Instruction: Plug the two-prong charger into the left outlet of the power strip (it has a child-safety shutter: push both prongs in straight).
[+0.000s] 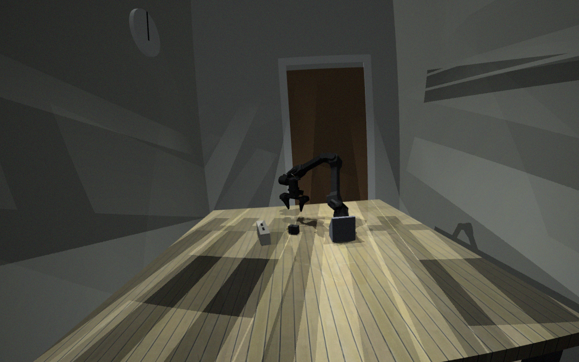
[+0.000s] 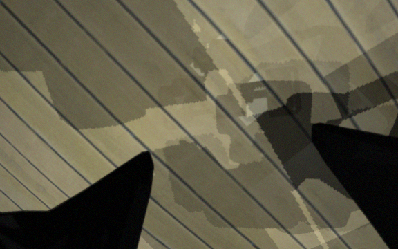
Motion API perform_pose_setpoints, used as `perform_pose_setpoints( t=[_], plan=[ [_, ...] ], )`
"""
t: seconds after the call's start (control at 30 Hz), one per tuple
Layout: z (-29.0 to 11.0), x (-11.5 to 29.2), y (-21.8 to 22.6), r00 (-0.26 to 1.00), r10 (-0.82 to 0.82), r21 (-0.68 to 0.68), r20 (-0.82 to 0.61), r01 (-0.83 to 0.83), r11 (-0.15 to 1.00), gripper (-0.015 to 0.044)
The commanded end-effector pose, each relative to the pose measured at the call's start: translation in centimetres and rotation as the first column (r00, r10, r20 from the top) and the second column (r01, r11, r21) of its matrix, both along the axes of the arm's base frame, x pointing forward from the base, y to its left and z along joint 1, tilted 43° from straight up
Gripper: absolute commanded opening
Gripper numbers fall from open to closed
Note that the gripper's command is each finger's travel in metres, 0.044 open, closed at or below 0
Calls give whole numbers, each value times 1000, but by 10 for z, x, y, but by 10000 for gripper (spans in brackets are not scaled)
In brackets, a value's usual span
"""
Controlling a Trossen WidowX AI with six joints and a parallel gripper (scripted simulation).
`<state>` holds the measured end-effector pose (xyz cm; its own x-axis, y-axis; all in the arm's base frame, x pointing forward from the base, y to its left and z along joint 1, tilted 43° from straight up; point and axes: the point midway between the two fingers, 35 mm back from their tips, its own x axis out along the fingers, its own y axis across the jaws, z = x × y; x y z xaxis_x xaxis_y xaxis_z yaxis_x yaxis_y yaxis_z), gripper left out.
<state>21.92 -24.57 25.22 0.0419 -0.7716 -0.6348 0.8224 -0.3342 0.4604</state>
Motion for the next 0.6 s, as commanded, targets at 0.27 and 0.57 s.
perform_pose_setpoints(
  t=[0.27,0.57],
  plan=[
    [-41,25,39,949,229,96,-215,-213,972,440],
    [-67,36,71,845,395,178,-360,-353,918,440]
  ],
)
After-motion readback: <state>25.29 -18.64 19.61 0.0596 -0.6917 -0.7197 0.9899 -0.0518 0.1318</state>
